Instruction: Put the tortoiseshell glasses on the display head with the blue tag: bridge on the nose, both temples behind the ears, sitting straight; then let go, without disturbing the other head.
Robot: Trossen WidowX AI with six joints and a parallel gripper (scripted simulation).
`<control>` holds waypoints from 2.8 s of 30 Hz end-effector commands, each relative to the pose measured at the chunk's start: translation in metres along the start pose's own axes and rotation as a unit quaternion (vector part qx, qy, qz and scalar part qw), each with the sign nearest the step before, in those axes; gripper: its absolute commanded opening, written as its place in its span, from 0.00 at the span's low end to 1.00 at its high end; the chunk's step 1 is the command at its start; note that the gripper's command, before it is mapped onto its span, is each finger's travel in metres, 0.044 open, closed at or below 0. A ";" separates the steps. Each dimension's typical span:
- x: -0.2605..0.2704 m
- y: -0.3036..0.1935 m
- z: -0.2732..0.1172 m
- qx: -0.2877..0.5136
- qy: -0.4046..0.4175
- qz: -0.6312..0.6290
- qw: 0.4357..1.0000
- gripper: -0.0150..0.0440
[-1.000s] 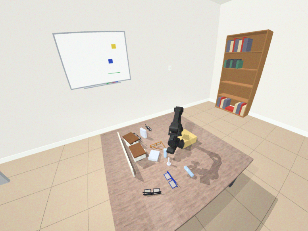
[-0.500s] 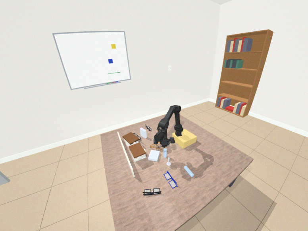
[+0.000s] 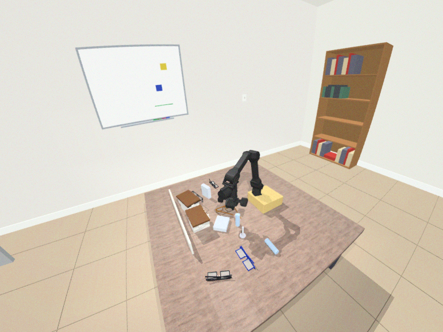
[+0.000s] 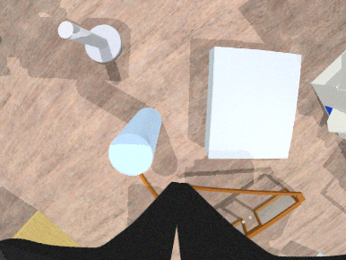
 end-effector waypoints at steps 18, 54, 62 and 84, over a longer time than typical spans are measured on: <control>-0.001 0.000 0.034 0.002 -0.002 0.005 1.000 0.25; 0.010 0.000 0.059 0.002 -0.001 0.005 1.000 0.25; 0.017 0.001 0.059 0.002 -0.001 0.005 1.000 0.25; 0.035 0.002 0.059 0.002 0.000 0.005 1.000 0.25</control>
Point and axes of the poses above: the point midway between the two fingers, 35 mm back from their tips, its own z axis out along the fingers, its own x axis across the jaws, y = z × x, the point moved 2 cm from there along -z, back along the fingers, and after that the axes turned 3 degrees about -z, right-handed, at the moved point
